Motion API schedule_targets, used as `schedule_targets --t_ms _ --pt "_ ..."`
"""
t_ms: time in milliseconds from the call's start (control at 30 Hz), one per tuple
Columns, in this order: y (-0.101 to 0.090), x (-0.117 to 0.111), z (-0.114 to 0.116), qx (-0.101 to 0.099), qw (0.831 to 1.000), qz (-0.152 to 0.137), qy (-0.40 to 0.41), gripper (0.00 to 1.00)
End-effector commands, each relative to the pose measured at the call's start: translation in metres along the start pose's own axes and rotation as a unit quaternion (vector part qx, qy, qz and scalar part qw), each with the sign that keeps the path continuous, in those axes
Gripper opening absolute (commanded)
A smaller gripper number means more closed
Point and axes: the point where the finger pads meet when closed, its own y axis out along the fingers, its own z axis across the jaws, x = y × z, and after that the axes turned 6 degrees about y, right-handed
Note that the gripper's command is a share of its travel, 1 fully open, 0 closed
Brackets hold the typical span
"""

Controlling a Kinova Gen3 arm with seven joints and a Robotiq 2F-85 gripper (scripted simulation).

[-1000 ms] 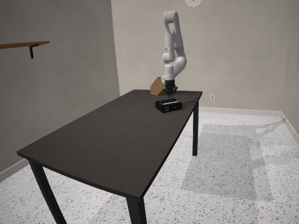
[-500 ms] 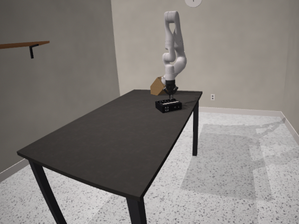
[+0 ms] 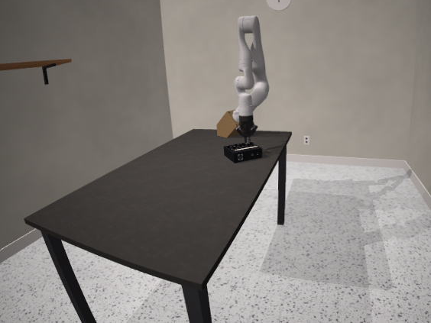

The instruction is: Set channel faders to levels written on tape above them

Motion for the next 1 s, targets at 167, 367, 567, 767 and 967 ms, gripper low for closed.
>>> schedule_targets --t_ms 167,367,567,767,967 --pt "-0.0001 0.0042 0.0000 -0.001 1.000 0.000 -0.001 0.00" --pt "-0.0001 0.0065 0.0002 -0.001 1.000 0.000 -0.001 0.00" --pt "-0.0001 0.0077 0.0004 -0.001 1.000 0.000 -0.001 0.00" --pt "-0.0001 0.0089 0.0005 -0.001 1.000 0.000 -0.001 0.00" --pt "-0.0001 0.0095 0.0006 -0.001 1.000 0.000 -0.001 0.00"
